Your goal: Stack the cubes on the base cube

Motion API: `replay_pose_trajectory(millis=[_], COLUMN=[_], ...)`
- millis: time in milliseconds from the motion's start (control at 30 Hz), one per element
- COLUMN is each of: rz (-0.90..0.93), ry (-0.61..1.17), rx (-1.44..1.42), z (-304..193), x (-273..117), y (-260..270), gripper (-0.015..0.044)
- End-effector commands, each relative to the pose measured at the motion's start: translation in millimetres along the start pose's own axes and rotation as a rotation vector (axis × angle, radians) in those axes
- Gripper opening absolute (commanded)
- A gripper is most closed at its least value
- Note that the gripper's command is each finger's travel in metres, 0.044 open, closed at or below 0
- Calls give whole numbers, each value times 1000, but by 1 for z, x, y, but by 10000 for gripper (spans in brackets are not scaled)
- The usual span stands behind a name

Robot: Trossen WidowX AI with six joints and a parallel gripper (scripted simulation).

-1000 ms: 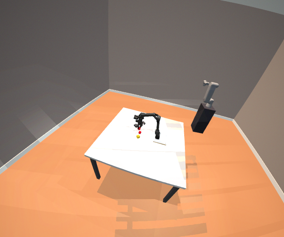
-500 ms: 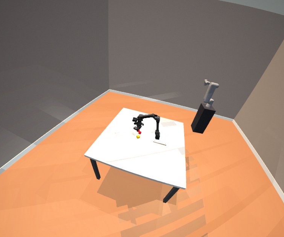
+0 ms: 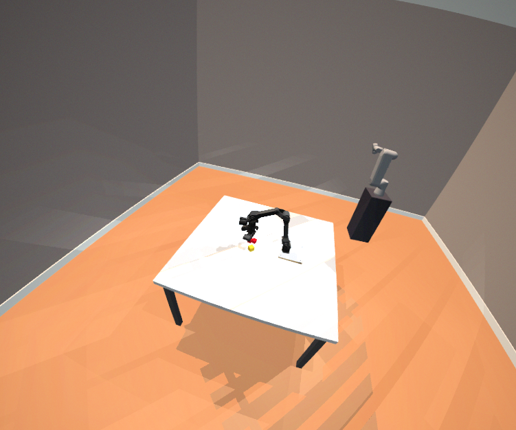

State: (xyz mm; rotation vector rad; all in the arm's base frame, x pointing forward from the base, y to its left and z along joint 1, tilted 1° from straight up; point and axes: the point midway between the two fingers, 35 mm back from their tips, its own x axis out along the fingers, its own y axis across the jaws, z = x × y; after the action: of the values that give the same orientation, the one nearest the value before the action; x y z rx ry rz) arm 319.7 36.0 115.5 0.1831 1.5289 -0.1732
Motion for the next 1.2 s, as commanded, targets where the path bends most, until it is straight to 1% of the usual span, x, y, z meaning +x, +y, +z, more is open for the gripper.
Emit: replay_pose_trajectory(millis=[0,167,433,900,1167], rz=[-3,-5,-5,-5,-5], ry=[-4,-3,-3,-3,-3], rx=[-67,-130,-136,-137,-138], z=[-1,-4,-4,-4,-4], x=[1,3,3,27,29], y=[9,19,19,19,19], gripper=[105,105,105,105,105])
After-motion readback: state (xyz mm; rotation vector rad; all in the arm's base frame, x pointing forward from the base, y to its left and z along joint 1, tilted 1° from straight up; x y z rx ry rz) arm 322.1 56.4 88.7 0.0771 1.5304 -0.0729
